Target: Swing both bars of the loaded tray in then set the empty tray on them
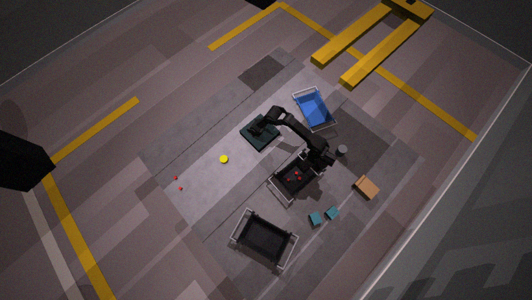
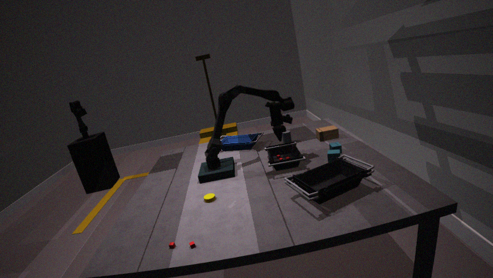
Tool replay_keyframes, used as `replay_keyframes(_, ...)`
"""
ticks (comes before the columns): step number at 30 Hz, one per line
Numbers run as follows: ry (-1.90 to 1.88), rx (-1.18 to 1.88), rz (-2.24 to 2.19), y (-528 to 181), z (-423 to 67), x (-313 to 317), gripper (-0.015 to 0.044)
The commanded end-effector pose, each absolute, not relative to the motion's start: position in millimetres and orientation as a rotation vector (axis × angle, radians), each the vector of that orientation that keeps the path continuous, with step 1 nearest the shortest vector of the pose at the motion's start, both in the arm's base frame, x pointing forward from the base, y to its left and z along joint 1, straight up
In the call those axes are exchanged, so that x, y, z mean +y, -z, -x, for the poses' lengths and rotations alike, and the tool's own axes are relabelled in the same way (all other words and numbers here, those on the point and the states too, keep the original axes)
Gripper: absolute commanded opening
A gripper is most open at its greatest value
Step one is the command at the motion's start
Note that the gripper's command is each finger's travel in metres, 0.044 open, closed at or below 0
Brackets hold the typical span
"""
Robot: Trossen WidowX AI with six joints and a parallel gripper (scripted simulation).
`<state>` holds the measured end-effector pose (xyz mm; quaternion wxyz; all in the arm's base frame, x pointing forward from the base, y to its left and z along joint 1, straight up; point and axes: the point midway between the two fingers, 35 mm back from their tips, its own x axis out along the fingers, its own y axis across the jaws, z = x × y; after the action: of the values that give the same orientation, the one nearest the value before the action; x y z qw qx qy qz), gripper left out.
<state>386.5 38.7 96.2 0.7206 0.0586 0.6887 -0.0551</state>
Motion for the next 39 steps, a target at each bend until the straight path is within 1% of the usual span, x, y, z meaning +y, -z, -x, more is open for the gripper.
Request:
replay_keyframes(1,0.122,1.521,-0.13,-95.8,-386.8,38.7,0.0082)
replay_keyframes(6,0.122,1.521,-0.13,-107.5,-387.7,38.8,0.0082)
replay_keyframes(14,0.122,1.522,-0.129,-183.2,-380.3,38.1,0.0082)
replay_keyframes(15,0.123,1.525,-0.13,-152.2,-385.8,37.1,0.0082)
replay_keyframes(16,0.125,1.524,-0.131,-151.5,-386.3,32.5,0.0082)
replay_keyframes(19,0.138,1.519,-0.14,-146.4,-388.6,0.2,0.0082)
replay_keyframes(24,0.162,1.512,-0.15,-132.0,-382.6,-81.4,0.0082)
replay_keyframes(31,0.152,1.523,-0.127,-105.4,-351.7,-183.1,0.0082)
replay_keyframes(33,0.143,1.529,-0.116,-102.0,-345.4,-195.1,0.0082)
replay_keyframes(39,0.142,1.529,-0.115,-101.8,-344.9,-195.9,0.0082)
